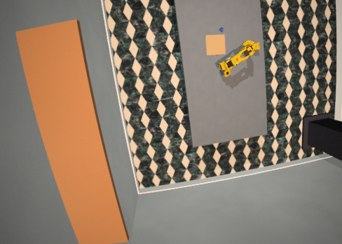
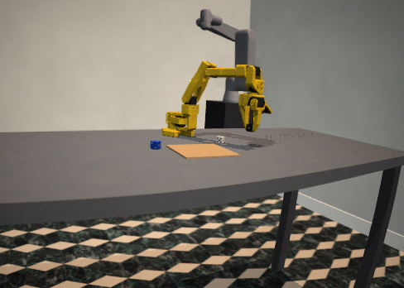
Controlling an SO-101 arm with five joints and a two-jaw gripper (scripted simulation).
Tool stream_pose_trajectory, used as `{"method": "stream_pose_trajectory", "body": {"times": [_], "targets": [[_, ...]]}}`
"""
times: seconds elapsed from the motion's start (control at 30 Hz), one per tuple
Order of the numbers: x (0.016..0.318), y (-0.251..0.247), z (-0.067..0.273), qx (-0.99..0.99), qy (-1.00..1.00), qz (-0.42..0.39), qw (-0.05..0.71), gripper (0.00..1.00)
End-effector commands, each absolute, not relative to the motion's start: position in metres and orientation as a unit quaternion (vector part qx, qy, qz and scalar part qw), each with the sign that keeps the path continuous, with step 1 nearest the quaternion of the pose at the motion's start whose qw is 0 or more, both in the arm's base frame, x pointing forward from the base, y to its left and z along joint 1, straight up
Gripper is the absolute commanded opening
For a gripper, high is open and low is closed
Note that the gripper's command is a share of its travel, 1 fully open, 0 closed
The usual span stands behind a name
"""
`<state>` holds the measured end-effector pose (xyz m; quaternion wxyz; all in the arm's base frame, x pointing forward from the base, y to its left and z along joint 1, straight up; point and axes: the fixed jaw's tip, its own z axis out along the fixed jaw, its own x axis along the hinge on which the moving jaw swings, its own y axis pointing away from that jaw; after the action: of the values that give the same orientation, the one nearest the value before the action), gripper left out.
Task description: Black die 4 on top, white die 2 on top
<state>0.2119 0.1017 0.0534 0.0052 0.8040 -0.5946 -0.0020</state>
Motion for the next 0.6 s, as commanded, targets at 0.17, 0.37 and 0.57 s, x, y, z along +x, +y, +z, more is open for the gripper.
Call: {"method": "stream_pose_trajectory", "body": {"times": [0.17,0.37,0.57], "targets": [[0.2174,0.105,0.0684,0.833,-0.552,0.016,-0.026,0.0],[0.2176,0.1048,0.0684,0.842,-0.538,0.016,-0.026,0.0],[0.2176,0.1047,0.0684,0.844,-0.536,0.016,-0.026,0.0]]}}
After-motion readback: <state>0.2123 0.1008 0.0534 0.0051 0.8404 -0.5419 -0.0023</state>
